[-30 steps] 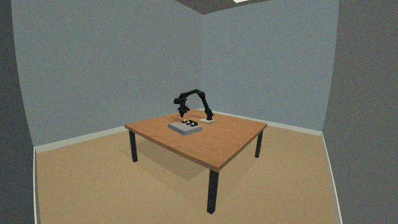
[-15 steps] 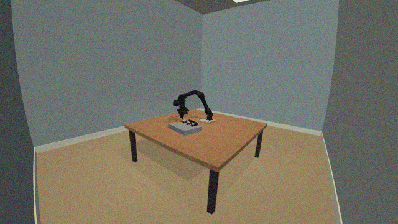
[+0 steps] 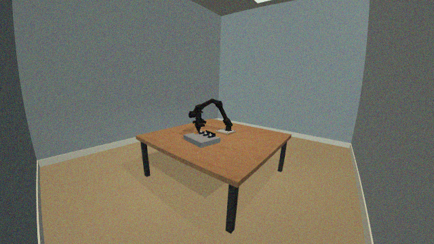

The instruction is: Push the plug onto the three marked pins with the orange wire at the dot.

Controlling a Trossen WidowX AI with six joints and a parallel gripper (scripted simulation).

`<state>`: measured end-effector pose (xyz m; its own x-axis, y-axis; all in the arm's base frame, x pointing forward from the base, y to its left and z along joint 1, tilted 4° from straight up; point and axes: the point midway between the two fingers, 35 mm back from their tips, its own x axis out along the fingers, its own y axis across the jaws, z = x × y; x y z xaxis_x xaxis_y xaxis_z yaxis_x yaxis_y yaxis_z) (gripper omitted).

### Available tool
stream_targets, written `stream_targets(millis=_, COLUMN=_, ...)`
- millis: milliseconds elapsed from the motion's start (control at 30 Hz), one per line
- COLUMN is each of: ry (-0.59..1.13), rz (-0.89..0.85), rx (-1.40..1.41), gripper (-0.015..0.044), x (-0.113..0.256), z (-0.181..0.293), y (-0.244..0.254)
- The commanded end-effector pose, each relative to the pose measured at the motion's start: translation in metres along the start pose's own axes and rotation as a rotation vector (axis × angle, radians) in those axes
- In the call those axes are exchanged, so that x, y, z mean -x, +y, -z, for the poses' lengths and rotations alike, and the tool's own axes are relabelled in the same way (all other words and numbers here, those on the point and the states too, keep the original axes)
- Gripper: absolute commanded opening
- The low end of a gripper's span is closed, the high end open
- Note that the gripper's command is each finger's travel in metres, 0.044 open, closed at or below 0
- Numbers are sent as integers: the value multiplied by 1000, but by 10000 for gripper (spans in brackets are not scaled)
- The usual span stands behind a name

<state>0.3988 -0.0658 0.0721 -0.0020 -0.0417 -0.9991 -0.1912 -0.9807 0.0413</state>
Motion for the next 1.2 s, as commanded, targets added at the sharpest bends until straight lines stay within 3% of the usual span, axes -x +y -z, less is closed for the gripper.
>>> stream_targets(millis=0, ry=-4, rz=-5, rx=7, gripper=115, x=-8, z=-1, y=1)
stream_targets(millis=67, ry=-4, rz=-5, rx=7, gripper=115, x=-9, z=-1, y=1)
stream_targets(millis=167, ry=-4, rz=-5, rx=7, gripper=36, x=-9, z=-1, y=1)
stream_targets(millis=333, ry=-4, rz=-5, rx=7, gripper=3, x=-9, z=-1, y=1)
stream_targets(millis=867, ry=-4, rz=-4, rx=7, gripper=0, x=48, z=-1, y=0)
stream_targets(millis=1167, ry=-4, rz=-4, rx=-93, gripper=0, x=50, z=-5, y=-7)
